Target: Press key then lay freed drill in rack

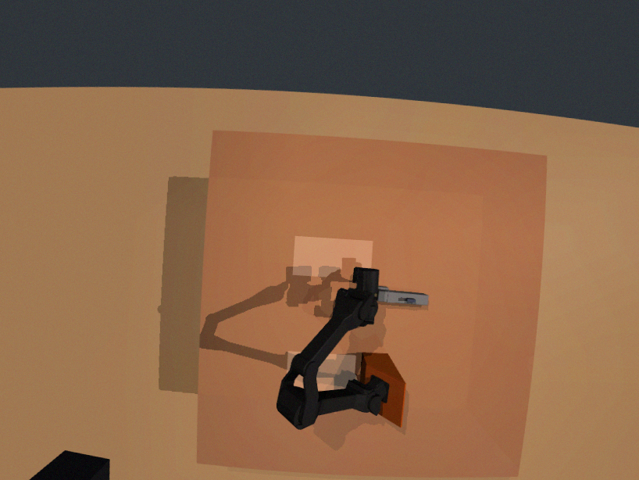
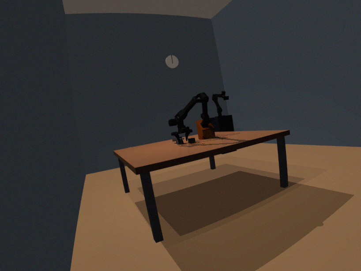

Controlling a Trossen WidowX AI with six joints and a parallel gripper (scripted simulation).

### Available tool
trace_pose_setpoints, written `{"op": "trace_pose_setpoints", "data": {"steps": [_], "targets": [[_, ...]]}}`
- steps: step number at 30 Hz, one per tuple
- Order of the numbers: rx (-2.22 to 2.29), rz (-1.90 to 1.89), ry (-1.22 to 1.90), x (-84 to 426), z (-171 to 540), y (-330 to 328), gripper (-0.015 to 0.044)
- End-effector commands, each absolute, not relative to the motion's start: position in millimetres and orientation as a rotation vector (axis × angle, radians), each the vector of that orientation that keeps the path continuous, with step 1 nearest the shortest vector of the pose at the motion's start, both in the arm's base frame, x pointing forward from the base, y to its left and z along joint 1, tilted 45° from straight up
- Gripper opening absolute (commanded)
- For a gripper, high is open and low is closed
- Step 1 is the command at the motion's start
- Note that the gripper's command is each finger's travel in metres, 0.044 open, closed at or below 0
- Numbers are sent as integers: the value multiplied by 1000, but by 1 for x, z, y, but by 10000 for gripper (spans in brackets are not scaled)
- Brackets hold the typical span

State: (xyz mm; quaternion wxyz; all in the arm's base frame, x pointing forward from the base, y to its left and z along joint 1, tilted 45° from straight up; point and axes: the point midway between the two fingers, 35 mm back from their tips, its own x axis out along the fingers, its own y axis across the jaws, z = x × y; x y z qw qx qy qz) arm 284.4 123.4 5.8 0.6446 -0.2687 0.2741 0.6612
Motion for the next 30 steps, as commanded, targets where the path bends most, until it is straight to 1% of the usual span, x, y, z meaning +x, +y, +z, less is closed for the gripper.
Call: {"op": "trace_pose_setpoints", "data": {"steps": [1,30], "targets": [[-612,1505,620,284,3,122,440],[-612,1505,621,285,-7,117,440]]}}
